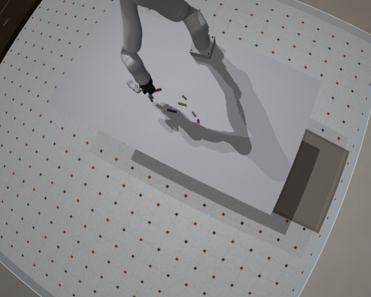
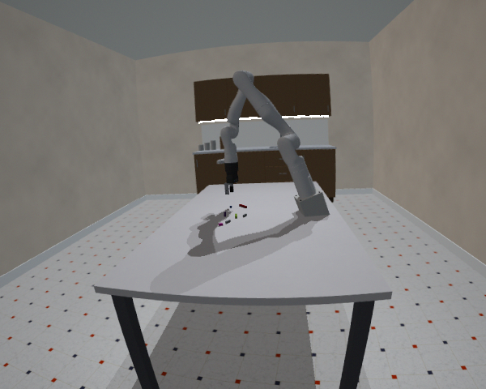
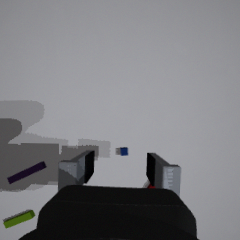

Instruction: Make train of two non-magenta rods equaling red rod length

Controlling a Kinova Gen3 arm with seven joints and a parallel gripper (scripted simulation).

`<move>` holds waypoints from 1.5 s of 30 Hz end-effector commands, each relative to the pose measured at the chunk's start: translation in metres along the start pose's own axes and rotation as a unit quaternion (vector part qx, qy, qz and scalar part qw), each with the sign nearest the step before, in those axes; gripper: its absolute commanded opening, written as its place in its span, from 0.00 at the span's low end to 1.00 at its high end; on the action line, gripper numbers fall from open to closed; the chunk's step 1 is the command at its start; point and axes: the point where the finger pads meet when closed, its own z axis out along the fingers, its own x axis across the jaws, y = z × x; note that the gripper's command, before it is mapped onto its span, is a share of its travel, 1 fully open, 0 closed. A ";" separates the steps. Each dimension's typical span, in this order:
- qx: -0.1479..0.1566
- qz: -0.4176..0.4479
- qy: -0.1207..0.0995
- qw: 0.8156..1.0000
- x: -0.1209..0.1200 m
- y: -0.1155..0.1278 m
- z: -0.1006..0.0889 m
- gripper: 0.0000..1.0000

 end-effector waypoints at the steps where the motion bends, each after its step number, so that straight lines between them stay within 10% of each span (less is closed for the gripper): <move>1: -0.001 -0.004 -0.001 1.000 -0.006 0.000 0.001 1.00; 21: -0.006 0.175 0.003 0.985 -0.046 0.006 0.012 1.00; 45: -0.002 0.428 0.002 0.904 -0.110 0.026 0.019 1.00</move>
